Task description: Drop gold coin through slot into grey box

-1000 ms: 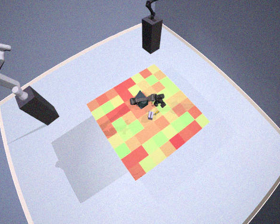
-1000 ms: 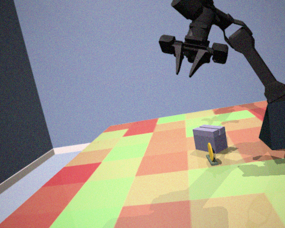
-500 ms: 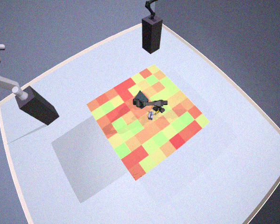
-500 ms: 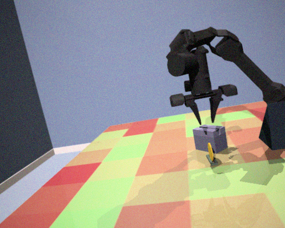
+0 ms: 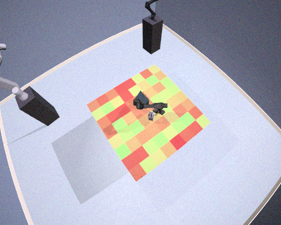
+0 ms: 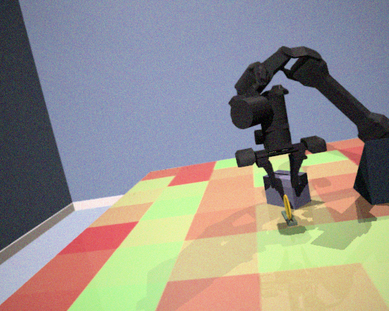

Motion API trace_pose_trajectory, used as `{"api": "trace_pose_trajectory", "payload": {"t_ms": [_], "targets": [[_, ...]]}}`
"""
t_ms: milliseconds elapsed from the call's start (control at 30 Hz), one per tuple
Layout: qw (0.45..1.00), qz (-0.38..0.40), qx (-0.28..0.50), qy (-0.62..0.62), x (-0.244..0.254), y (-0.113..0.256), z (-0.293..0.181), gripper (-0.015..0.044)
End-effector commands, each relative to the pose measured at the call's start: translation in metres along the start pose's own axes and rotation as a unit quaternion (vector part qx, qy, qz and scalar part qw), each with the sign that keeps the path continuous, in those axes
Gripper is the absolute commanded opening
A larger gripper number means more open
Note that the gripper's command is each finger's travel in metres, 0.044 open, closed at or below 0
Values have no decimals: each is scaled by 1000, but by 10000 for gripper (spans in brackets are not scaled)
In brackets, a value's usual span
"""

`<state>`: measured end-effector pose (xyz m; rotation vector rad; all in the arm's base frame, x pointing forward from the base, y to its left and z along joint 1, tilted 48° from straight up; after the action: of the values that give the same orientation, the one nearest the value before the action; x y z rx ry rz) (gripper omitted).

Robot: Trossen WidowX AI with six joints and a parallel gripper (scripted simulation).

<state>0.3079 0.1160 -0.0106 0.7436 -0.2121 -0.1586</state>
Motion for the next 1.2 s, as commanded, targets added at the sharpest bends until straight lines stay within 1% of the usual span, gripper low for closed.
{"api": "trace_pose_trajectory", "payload": {"t_ms": [0,1167], "targets": [[1000,2,-1,2,0,-6,0,161],[1000,3,-2,2,1,-62,2,161]]}}
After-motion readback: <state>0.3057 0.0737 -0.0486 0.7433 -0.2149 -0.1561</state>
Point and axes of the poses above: the point midway between the two fingers, 35 mm back from their tips, its own y axis back along the fingers, its own x axis across the jaws, z = x × y, the point moved 3 cm from there along y, back along the fingers, and after that the axes turned 14 degrees about -y, right-handed, at the moved point
